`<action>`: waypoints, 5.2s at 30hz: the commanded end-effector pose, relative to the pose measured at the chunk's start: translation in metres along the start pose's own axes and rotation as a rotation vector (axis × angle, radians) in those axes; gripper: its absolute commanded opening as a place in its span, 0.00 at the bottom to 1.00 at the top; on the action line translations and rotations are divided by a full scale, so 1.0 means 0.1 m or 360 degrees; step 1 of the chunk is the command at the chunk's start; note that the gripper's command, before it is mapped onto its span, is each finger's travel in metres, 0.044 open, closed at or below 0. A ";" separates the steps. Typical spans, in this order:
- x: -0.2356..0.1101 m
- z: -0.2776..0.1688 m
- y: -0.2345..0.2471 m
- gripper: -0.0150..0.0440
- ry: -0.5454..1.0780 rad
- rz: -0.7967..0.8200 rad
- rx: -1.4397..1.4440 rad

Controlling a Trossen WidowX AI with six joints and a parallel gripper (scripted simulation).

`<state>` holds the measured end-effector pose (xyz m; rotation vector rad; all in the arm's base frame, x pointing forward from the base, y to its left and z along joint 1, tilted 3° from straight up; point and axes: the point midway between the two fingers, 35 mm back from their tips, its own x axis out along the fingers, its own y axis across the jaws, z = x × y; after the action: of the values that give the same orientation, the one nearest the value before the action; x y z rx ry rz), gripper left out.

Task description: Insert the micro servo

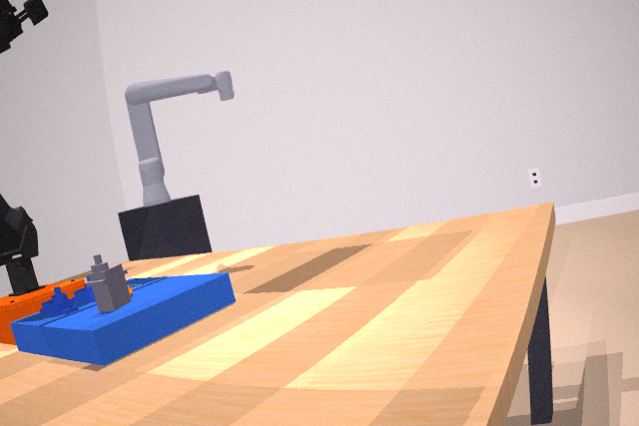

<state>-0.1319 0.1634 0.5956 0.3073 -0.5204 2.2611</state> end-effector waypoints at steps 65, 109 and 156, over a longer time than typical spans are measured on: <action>-1.80 -2.79 -2.49 1.00 0.1052 -0.2034 0.1210; -4.85 -3.49 -1.92 1.00 0.0522 -0.3976 0.2507; -5.82 -3.91 -0.96 1.00 -0.0139 -0.4711 0.3052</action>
<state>0.3076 0.0273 0.0647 -2.0654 -3.2973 2.0741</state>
